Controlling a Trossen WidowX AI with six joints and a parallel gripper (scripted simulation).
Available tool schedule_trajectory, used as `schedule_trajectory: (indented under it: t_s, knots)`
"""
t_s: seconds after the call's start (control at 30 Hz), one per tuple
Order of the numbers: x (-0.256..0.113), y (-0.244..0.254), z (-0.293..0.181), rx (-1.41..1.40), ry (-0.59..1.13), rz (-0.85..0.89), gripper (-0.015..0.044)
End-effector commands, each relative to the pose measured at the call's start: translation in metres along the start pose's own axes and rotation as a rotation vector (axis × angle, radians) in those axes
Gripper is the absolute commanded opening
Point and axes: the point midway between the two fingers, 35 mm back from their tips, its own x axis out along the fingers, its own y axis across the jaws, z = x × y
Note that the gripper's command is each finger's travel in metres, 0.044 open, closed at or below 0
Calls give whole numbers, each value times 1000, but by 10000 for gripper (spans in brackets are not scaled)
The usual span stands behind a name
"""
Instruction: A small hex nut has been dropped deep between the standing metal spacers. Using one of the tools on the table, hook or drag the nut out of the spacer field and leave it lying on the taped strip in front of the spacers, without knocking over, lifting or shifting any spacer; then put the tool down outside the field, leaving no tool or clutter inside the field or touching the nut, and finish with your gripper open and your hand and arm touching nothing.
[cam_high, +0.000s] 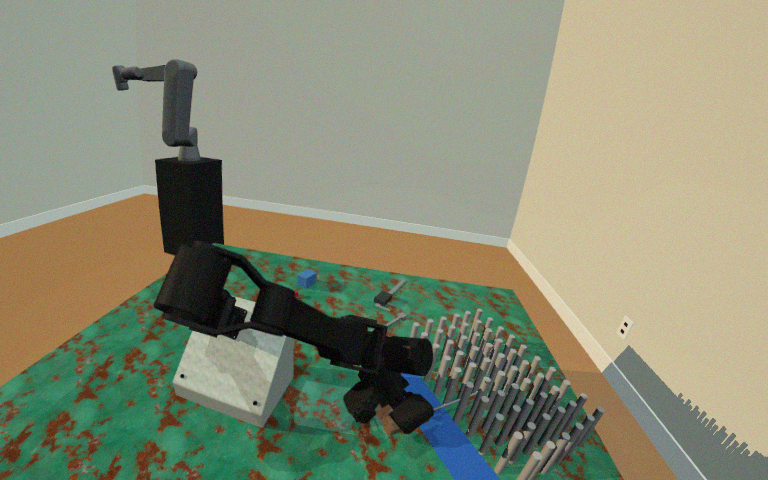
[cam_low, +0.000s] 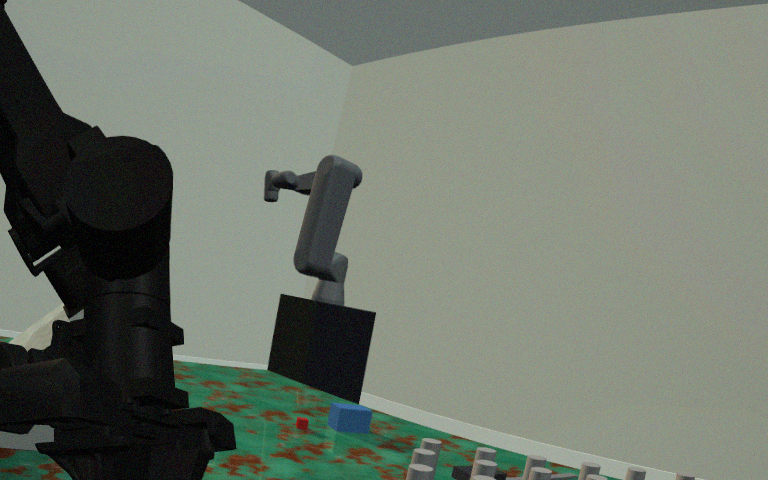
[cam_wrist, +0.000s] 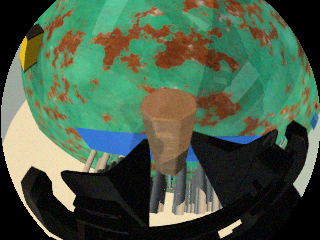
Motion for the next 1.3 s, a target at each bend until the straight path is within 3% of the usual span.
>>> schedule_trajectory:
  t_s: [0.0,1.27]
  knots:
    - [1,3,-5,7,3,8,0]
    - [9,1,-24,9,4,9,0]
